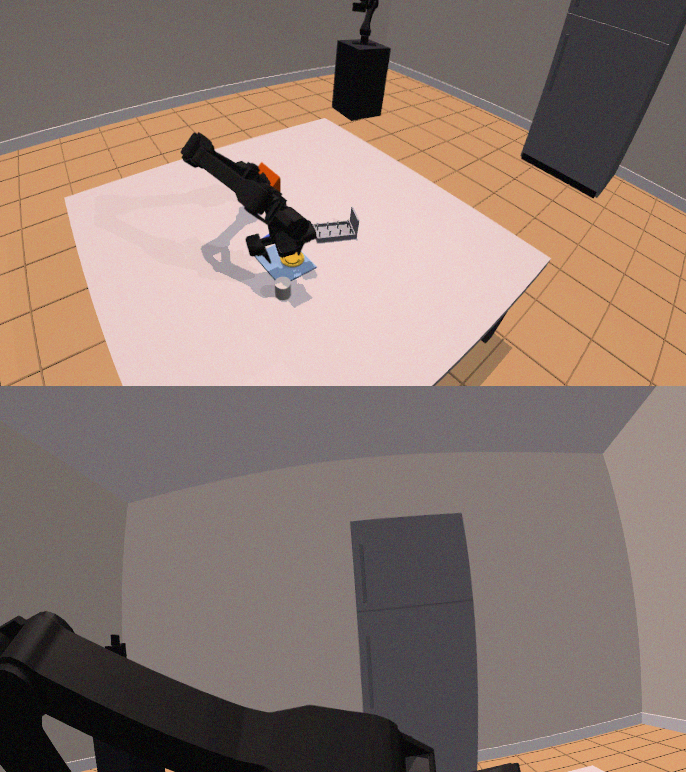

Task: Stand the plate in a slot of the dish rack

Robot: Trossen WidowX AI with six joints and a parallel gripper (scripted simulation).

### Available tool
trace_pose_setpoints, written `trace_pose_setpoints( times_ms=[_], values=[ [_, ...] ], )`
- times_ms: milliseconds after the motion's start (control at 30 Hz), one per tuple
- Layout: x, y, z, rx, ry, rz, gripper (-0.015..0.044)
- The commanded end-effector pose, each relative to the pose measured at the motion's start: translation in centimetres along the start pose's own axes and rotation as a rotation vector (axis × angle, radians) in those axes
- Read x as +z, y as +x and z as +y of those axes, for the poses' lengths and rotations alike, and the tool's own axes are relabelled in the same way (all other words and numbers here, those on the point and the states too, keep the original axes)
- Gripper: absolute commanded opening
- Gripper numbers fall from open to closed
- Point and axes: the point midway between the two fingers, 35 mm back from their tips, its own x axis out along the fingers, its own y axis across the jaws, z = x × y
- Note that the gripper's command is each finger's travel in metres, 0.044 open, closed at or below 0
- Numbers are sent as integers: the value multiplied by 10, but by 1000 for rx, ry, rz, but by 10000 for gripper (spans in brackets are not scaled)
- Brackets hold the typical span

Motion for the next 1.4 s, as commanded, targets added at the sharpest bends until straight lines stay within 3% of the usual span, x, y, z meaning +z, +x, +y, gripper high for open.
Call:
trace_pose_setpoints(
  times_ms=[0,233,1367],
  values=[
    [-12,-3,17,-41,-130,16,400],
    [-29,-9,39,-103,-305,31,400],
    [-29,38,34,-104,-305,31,400]
  ],
)
